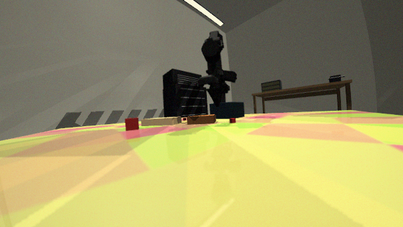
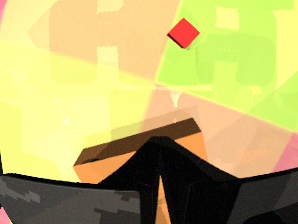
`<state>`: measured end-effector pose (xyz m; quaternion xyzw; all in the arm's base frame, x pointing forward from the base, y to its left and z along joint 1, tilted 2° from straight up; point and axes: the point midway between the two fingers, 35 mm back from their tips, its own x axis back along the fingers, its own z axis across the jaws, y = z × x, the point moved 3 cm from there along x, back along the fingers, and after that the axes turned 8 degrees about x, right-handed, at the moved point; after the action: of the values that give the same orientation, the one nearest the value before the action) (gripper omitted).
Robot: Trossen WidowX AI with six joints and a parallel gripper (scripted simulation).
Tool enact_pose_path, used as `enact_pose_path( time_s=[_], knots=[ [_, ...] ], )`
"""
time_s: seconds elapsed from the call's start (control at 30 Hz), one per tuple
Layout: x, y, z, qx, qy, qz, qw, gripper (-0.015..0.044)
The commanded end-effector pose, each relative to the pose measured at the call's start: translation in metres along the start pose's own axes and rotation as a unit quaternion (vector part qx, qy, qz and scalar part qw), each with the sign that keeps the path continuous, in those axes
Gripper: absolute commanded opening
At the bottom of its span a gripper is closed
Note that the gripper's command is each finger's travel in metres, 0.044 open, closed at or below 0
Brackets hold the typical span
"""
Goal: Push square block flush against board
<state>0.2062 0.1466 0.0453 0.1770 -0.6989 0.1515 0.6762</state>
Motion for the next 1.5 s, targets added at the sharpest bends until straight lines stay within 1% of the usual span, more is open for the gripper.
enact_pose_path(
  time_s=[0.0,0.17,0.4,0.43,0.53,0.6,0.87,1.47],
  knots=[
    [0.0,0.004,0.012,0.074,-0.003,0.001,0.997,0.0],
    [-0.002,0.007,0.025,0.148,-0.001,0.001,0.989,0.0],
    [-0.004,0.007,0.025,0.151,-0.001,0.001,0.989,0.0],
    [-0.011,0.007,0.024,0.151,-0.001,0.001,0.989,0.0],
    [-0.048,0.007,0.025,0.151,-0.001,0.001,0.989,0.0],
    [-0.057,0.007,0.026,0.151,-0.001,0.001,0.989,0.0],
    [-0.057,0.005,0.025,0.151,-0.001,0.001,0.989,0.0],
    [-0.057,-0.019,0.019,0.151,-0.001,0.003,0.988,0.0]
  ],
)
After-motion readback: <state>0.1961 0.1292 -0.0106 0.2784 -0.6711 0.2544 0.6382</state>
